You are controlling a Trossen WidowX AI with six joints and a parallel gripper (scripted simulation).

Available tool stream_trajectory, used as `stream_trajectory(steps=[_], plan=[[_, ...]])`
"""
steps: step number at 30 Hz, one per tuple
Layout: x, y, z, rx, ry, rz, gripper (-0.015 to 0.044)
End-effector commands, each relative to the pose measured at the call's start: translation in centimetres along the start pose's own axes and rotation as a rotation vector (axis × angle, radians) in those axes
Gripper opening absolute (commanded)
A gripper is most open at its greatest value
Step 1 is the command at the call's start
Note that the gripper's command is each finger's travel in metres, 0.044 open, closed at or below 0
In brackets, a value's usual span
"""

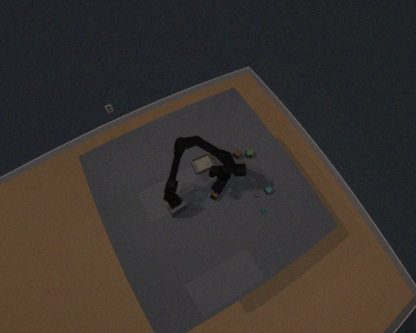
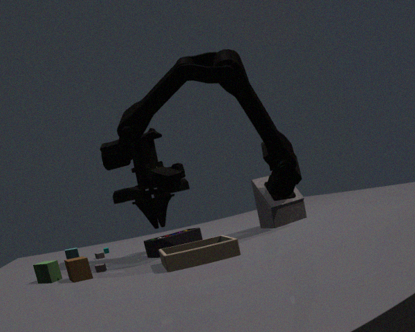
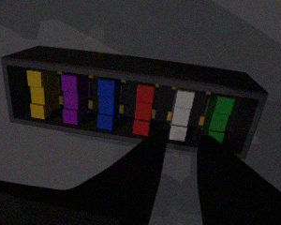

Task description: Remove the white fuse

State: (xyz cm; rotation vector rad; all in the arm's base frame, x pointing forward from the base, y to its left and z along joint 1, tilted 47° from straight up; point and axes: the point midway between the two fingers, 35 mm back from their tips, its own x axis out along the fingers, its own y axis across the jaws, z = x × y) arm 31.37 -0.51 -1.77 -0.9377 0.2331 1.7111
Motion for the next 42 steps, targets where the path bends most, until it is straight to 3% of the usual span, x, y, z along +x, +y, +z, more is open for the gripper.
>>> stream_trajectory(steps=[1,36,42], plan=[[0.4,0.0,0.0,0.004,-0.002,-0.004,0.0074],[2.9,0.0,0.0,0.004,-0.003,-0.004,0.0074],[2.8,0.0,0.0,0.0,-0.002,0.0,0.0034]])
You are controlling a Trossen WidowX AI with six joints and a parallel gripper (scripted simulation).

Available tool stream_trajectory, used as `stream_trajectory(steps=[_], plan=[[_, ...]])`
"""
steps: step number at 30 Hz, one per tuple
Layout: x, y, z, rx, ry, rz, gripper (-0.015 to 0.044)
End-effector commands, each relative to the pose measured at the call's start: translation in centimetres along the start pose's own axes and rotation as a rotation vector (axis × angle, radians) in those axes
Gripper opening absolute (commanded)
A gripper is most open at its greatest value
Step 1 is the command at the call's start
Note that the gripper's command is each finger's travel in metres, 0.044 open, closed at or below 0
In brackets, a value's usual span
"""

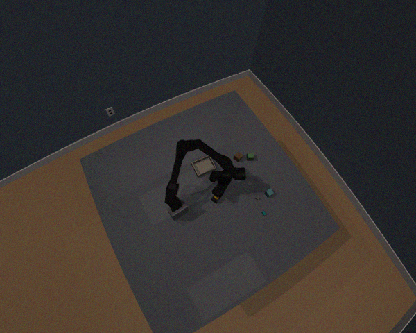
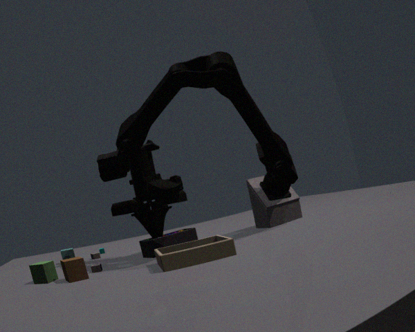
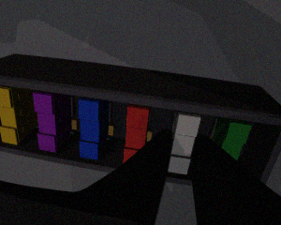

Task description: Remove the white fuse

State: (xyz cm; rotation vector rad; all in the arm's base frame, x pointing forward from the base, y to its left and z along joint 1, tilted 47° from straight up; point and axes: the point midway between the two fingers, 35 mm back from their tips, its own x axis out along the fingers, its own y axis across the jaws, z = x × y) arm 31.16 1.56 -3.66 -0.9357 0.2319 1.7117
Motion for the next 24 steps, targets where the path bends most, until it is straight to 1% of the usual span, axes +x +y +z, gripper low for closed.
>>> stream_trajectory(steps=[1,5,24], plan=[[-0.02,-0.01,0.0,0.0,0.0,0.0,0.0027],[-0.02,-0.01,0.0,0.0,0.0,0.0,0.0001],[-0.77,-0.03,-0.04,0.0,0.001,-0.001,0.0]])
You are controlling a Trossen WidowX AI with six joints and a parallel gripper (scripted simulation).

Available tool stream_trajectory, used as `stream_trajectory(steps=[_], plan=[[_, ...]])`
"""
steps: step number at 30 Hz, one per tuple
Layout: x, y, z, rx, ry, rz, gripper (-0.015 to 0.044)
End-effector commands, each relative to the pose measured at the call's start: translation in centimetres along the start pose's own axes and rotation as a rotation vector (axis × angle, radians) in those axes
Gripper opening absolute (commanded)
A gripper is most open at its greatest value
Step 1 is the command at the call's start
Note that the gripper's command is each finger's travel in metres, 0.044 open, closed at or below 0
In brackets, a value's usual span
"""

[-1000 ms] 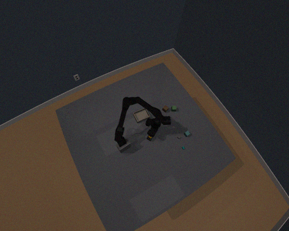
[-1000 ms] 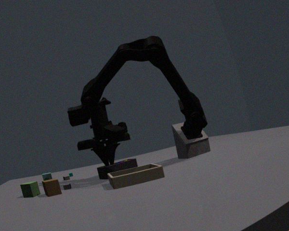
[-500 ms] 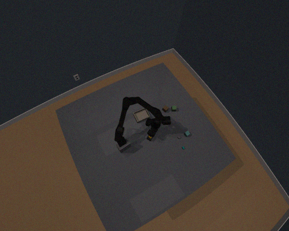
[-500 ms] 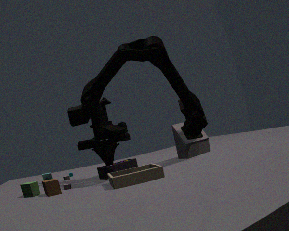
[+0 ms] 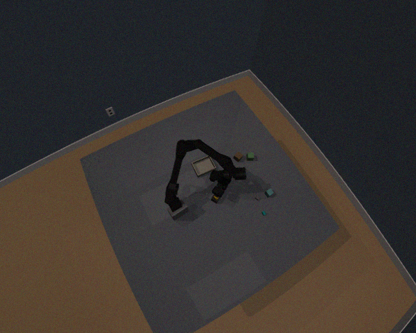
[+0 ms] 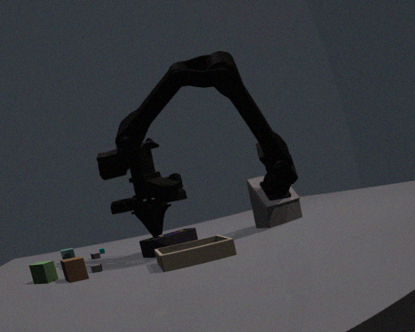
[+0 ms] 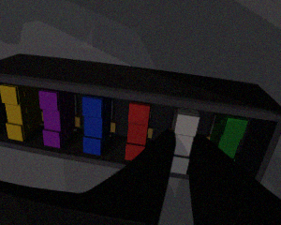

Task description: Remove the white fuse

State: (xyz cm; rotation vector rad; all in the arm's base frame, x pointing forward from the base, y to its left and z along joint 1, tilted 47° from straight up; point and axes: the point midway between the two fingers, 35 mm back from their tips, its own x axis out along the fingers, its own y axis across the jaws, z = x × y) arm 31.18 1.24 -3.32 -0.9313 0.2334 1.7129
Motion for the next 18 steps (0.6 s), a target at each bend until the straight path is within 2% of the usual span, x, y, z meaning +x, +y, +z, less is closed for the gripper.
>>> stream_trajectory(steps=[1,18], plan=[[-0.35,-0.03,-0.08,-0.003,0.003,-0.002,0.0],[-1.18,-0.04,-0.1,-0.002,0.003,-0.002,0.0]])
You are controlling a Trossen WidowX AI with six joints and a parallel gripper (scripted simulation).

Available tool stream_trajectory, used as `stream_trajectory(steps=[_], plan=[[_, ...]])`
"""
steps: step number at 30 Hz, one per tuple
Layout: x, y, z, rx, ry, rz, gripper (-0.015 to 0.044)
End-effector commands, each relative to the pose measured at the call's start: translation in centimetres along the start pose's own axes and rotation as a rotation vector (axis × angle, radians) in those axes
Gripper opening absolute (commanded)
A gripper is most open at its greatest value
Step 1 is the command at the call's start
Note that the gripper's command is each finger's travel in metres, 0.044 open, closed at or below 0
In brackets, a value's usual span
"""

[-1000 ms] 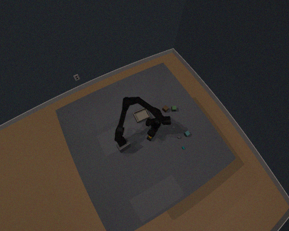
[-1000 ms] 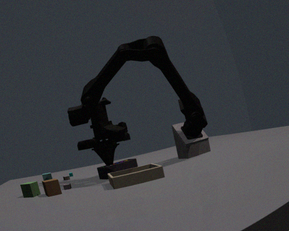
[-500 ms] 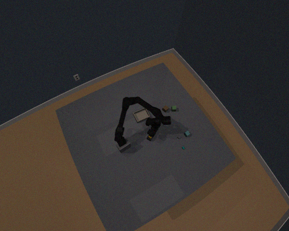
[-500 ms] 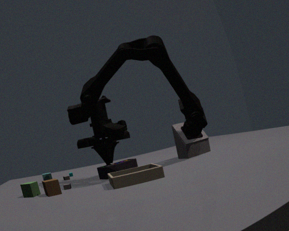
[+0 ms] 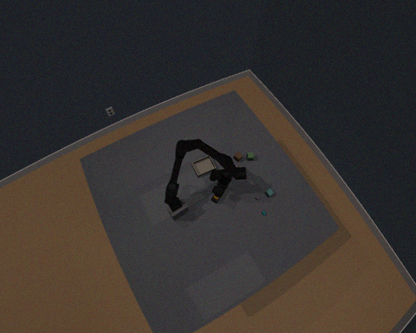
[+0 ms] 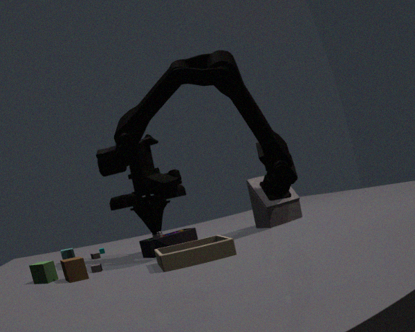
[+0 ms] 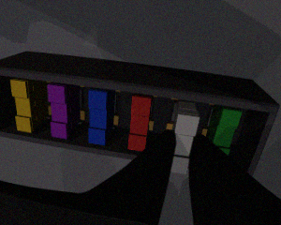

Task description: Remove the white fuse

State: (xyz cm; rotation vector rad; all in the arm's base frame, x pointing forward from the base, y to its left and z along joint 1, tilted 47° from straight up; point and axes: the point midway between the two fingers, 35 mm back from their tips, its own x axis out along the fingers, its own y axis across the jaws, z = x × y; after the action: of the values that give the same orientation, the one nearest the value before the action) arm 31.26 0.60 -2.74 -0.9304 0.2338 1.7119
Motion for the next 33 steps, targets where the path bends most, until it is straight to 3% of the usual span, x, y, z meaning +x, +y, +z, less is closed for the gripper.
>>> stream_trajectory(steps=[1,33], plan=[[-0.4,0.0,-0.1,-0.003,0.003,-0.001,0.0],[-1.9,0.0,-0.1,-0.001,0.003,-0.003,0.0]])
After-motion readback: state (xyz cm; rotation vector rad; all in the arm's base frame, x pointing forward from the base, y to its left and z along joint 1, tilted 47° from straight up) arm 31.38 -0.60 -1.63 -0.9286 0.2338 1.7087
